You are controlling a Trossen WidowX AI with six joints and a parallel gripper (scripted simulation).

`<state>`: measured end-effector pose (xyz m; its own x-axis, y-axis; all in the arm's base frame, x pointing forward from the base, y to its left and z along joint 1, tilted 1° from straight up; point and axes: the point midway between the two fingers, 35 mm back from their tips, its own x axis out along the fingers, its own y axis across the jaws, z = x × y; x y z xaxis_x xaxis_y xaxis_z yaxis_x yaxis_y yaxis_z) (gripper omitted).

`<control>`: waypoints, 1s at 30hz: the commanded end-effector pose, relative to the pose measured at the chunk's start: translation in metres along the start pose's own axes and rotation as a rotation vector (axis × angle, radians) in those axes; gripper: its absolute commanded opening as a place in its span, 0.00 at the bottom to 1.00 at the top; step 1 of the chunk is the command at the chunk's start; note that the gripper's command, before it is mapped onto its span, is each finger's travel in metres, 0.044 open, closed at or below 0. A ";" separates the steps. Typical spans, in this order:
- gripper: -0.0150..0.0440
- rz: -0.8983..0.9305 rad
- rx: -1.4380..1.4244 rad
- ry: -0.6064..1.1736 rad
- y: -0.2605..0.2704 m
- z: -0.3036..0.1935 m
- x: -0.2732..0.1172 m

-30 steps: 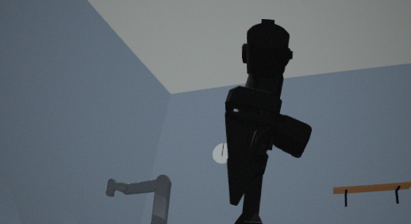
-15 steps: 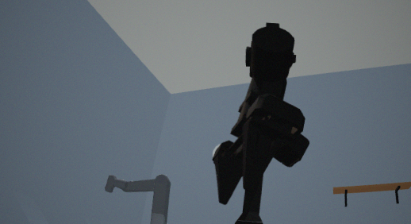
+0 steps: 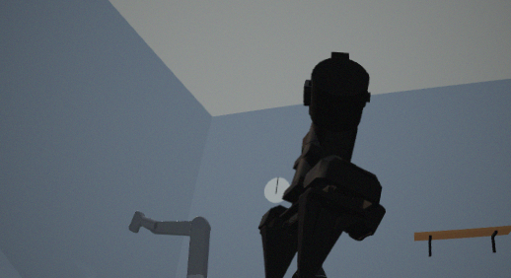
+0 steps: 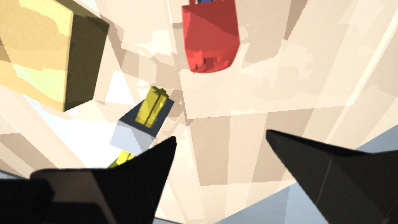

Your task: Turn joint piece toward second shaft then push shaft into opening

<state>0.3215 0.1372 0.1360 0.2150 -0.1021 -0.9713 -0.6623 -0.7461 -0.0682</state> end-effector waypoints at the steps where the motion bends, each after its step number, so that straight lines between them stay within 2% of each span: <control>1: 1.00 0.012 -0.007 0.000 0.002 0.005 0.021; 6: 1.00 0.013 -0.006 -0.001 0.004 0.008 0.035; 10: 1.00 0.013 -0.006 -0.001 0.004 0.012 0.034; 23: 1.00 0.012 -0.006 -0.008 0.004 0.074 0.023; 30: 1.00 0.012 -0.006 -0.008 0.004 0.077 0.027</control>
<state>0.2701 0.1838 0.0967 0.2023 -0.0972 -0.9745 -0.6535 -0.7545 -0.0604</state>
